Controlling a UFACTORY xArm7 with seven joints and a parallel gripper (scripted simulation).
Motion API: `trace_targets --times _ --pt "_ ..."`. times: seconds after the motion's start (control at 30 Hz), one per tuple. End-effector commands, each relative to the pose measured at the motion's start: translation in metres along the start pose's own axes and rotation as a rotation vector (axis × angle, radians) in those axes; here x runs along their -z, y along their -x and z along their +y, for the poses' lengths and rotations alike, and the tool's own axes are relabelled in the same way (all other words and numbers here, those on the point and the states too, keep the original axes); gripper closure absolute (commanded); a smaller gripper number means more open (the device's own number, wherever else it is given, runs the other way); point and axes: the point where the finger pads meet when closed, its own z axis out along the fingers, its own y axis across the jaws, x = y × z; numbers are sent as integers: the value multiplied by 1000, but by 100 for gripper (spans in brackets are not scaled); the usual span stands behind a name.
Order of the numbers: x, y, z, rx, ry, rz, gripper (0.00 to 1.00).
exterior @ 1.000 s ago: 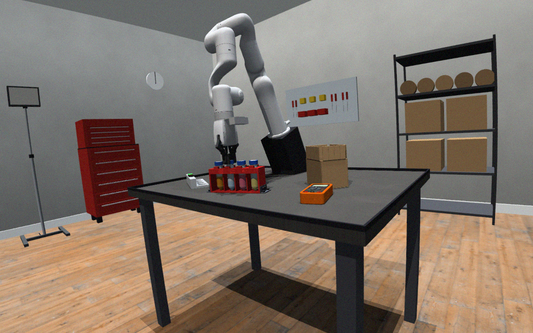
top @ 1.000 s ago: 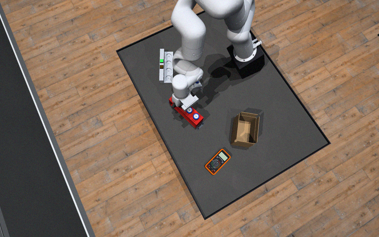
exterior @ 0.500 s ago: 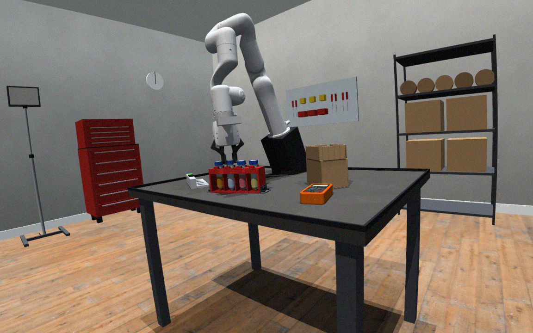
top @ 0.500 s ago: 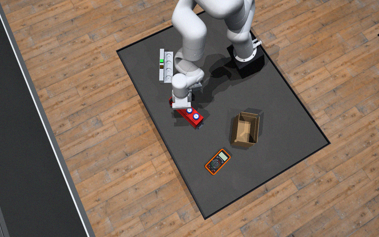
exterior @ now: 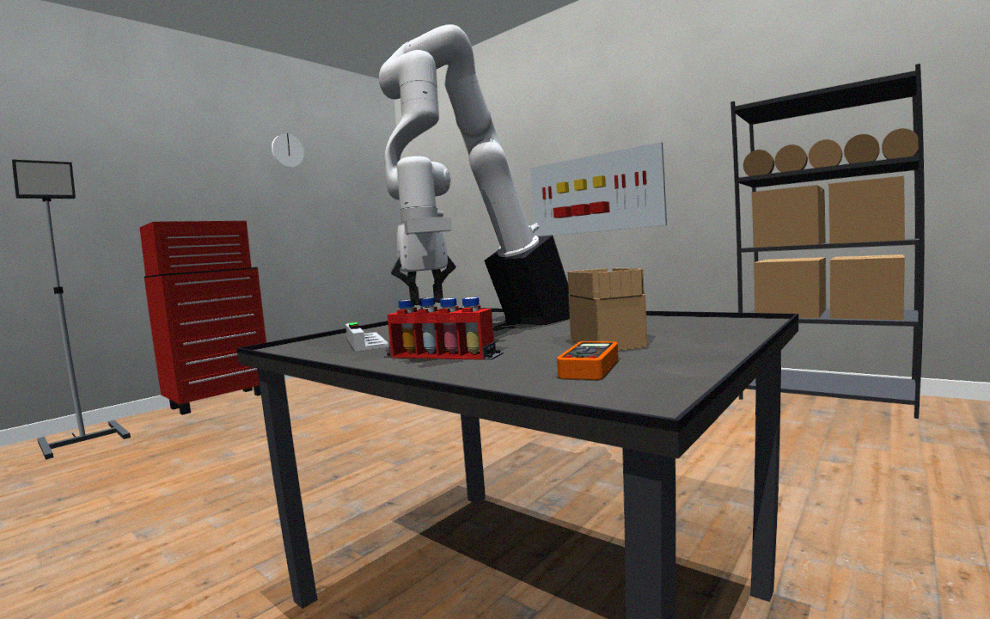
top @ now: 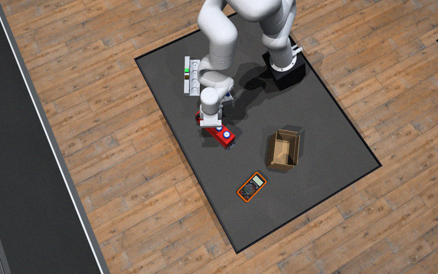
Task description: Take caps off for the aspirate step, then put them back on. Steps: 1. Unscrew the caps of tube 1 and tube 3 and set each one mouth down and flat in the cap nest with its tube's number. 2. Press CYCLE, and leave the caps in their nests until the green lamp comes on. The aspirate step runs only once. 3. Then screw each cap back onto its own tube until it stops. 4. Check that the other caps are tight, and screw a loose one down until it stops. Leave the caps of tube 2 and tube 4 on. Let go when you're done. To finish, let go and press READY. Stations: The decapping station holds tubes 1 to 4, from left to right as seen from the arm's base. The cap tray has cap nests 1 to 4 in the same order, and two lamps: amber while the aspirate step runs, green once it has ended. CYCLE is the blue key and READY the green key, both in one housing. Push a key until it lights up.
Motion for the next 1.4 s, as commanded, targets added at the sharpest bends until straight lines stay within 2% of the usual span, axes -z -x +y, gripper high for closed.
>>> trace_targets --times 0.0,0.5,0.57,0.8,0.97,1.0,1.37 --pt "0 -1 1 33 12 -5 54" --pt "0 -1 1 633 10 -8 54" --pt "0 -1 1 633 10 -8 54" --pt "0 -1 1 906 9 -10 54" --pt "0 -1 1 906 9 -10 54" --pt "0 -1 1 906 9 -10 100" --pt "0 -1 1 906 9 -10 100"
